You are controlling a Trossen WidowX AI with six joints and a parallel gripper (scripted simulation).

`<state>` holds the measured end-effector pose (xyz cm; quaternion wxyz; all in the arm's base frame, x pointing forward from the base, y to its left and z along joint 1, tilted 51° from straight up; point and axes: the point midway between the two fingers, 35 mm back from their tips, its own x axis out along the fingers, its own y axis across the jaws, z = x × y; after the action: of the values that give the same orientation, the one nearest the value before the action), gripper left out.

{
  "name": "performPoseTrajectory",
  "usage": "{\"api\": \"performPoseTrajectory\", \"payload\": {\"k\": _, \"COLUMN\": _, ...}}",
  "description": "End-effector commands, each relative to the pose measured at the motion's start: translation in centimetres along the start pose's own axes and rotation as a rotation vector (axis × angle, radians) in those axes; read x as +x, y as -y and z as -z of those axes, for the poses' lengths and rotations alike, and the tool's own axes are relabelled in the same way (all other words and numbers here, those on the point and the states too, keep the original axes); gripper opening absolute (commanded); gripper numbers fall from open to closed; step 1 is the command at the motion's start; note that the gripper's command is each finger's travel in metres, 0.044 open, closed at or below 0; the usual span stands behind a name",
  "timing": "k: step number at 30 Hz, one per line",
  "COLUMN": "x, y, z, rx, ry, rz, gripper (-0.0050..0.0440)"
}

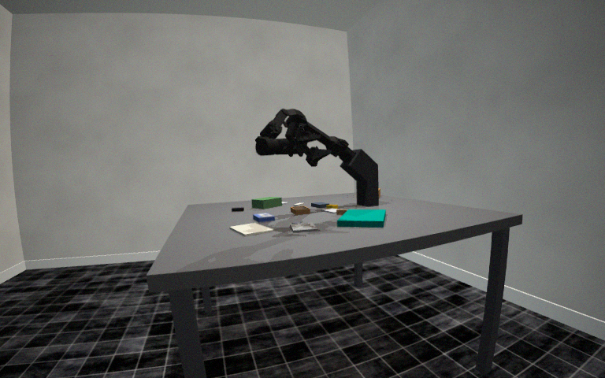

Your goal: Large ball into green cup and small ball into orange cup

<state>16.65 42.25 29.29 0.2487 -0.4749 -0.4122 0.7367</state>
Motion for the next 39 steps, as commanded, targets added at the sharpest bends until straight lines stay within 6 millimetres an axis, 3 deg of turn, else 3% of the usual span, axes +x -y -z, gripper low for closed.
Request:
{"api": "performPoseTrajectory", "payload": {"k": 1, "x": 0.0, "y": 0.0, "z": 0.0, "rx": 0.000, "ry": 0.000, "rz": 0.000, "gripper": 0.0400}}
{"api": "performPoseTrajectory", "payload": {"k": 17, "x": 0.0, "y": 0.0, "z": 0.0, "rx": 0.000, "ry": 0.000, "rz": 0.000, "gripper": 0.0400}}
{"api": "performPoseTrajectory", "payload": {"k": 20, "x": 0.0, "y": 0.0, "z": 0.0, "rx": 0.000, "ry": 0.000, "rz": 0.000, "gripper": 0.0328}}
{"api": "performPoseTrajectory", "payload": {"k": 22, "x": -0.7, "y": -0.6, "z": 0.5, "rx": 0.021, "ry": -0.036, "rz": -0.005, "gripper": 0.0376}}
{"api": "performPoseTrajectory", "payload": {"k": 25, "x": -3.8, "y": -3.2, "z": 2.5, "rx": 0.115, "ry": -0.193, "rz": -0.024, "gripper": 0.0440}}
{"api": "performPoseTrajectory", "payload": {"k": 32, "x": -11.6, "y": -10.7, "z": 5.4, "rx": 0.341, "ry": -0.549, "rz": -0.035, "gripper": 0.0440}}
{"api": "performPoseTrajectory", "payload": {"k": 34, "x": -11.6, "y": -10.7, "z": 5.4, "rx": 0.341, "ry": -0.549, "rz": -0.035, "gripper": 0.0440}}
{"api": "performPoseTrajectory", "payload": {"k": 39, "x": -17.0, "y": -17.1, "z": 5.6, "rx": 0.531, "ry": -0.839, "rz": -0.015, "gripper": 0.0440}}
